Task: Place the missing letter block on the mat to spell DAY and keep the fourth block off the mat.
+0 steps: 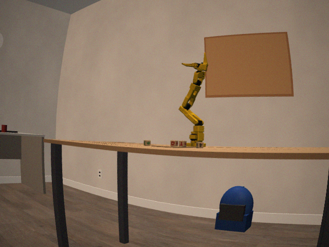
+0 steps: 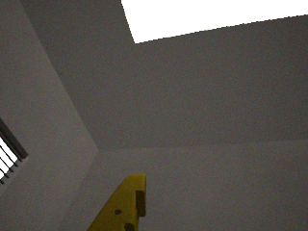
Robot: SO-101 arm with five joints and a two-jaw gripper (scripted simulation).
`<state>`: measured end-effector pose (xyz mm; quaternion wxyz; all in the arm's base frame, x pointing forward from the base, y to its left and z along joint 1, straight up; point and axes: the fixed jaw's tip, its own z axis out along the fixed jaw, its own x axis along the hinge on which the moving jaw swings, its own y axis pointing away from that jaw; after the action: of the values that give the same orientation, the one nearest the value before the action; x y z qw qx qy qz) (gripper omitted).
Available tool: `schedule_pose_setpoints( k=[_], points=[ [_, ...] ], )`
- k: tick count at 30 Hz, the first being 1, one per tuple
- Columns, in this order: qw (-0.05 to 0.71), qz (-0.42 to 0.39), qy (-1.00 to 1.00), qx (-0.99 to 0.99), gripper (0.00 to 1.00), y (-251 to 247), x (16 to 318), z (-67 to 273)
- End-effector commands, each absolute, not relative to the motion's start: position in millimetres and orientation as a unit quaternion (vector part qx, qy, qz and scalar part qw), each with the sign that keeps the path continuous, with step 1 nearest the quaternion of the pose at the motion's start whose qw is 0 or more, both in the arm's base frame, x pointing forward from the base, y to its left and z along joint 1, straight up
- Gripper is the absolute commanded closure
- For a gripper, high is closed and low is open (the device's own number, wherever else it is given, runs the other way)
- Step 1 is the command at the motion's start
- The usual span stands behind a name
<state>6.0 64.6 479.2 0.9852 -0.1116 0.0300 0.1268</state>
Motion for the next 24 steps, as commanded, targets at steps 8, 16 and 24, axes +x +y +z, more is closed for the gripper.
schedule_pose_setpoints(
  k=[8, 16, 24],
  points=[
    [0.986, 0.124, 0.033, -0.111, 0.00, 61, 7, 481],
    [0.980, 0.117, 0.052, -0.150, 0.00, 75, 13, 476],
    [0.978, 0.115, 0.059, -0.162, 0.00, 80, 16, 474]
  ],
)
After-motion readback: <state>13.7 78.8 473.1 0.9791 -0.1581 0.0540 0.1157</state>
